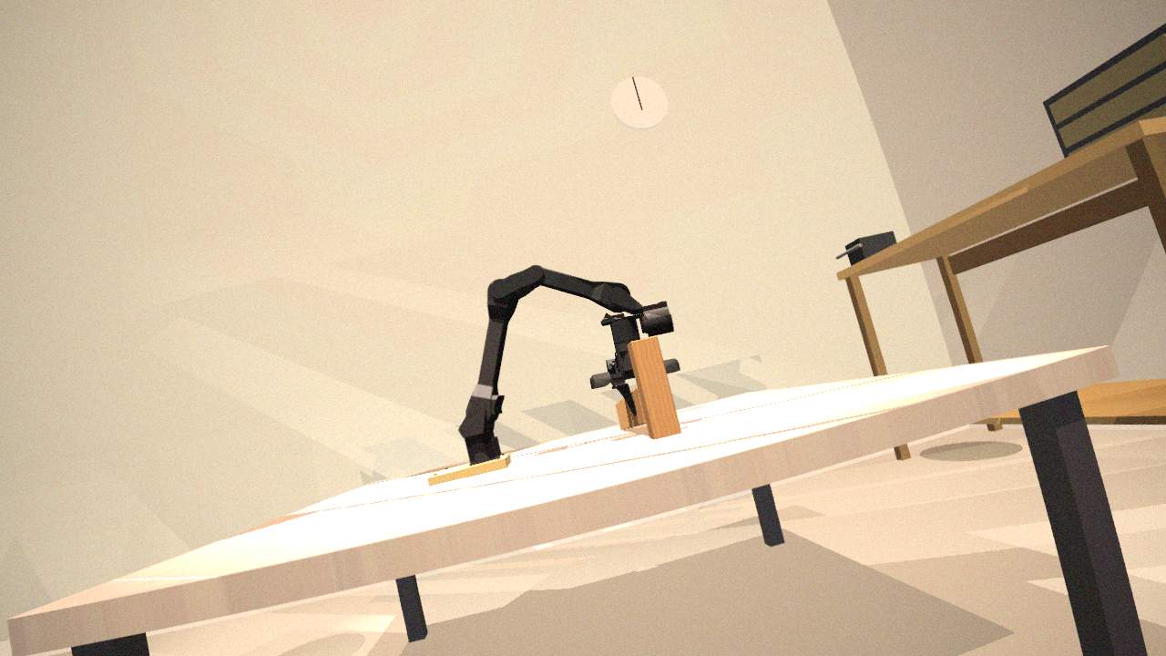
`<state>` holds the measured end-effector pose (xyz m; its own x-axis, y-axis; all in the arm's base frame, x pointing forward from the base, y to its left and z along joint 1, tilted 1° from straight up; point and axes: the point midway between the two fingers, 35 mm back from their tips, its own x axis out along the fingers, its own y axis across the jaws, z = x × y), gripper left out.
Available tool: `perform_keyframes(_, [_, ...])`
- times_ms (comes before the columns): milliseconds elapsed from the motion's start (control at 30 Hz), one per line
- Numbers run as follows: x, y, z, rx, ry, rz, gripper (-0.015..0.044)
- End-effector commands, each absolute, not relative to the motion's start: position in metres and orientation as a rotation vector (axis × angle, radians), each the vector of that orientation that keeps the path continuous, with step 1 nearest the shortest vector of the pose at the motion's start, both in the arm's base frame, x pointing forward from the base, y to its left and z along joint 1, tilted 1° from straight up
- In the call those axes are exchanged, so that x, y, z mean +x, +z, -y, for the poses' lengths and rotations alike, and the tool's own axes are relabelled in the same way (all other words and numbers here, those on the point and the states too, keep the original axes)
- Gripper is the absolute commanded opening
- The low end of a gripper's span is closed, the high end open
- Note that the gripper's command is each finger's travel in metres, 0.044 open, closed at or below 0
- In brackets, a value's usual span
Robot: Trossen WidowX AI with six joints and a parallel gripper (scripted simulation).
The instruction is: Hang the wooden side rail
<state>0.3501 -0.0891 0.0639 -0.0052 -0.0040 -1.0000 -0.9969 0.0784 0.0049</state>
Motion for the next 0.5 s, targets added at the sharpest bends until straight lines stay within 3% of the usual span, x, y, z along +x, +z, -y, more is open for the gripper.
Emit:
perform_keyframes(0, [0.3542,0.0703,0.0902,-1.164,1.137,-1.236,0.0])
perform_keyframes(467, [0.3557,0.0688,0.0918,-1.164,1.137,-1.236,0.0])
